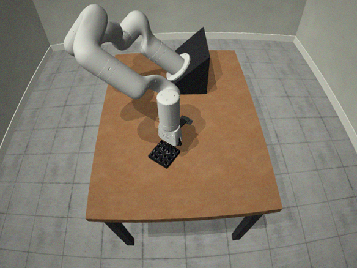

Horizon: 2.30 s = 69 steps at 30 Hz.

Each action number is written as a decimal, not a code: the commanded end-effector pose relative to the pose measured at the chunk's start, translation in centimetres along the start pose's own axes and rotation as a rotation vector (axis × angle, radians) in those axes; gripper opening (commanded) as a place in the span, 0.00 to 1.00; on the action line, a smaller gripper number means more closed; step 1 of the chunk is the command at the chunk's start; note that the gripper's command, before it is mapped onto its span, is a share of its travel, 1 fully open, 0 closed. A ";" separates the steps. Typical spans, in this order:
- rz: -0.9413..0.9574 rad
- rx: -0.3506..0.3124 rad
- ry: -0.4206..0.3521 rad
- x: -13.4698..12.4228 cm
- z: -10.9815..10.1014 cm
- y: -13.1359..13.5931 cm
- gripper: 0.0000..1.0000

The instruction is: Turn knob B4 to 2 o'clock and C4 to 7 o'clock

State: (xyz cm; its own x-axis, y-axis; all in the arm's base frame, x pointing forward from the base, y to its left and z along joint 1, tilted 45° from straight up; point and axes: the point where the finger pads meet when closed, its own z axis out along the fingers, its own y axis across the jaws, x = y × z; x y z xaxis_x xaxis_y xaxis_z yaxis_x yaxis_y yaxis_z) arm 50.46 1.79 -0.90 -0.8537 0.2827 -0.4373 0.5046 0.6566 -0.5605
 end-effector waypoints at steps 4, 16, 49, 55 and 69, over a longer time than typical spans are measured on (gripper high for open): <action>0.000 -0.001 -0.001 0.0 -0.1 0.0 0.08; 0.000 -0.001 -0.001 0.0 -0.1 0.0 0.08; -0.132 -0.001 -0.001 0.0 -0.1 0.0 0.08; -0.191 -0.001 -0.001 0.0 -0.1 0.0 0.08; -0.477 -0.001 -0.001 0.0 -0.1 0.0 0.08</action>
State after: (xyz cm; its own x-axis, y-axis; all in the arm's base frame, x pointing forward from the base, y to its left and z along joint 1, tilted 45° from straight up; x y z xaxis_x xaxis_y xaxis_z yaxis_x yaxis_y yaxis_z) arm 50.45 1.78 -0.90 -0.9830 -0.0021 -0.1837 0.1269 0.7151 -0.6874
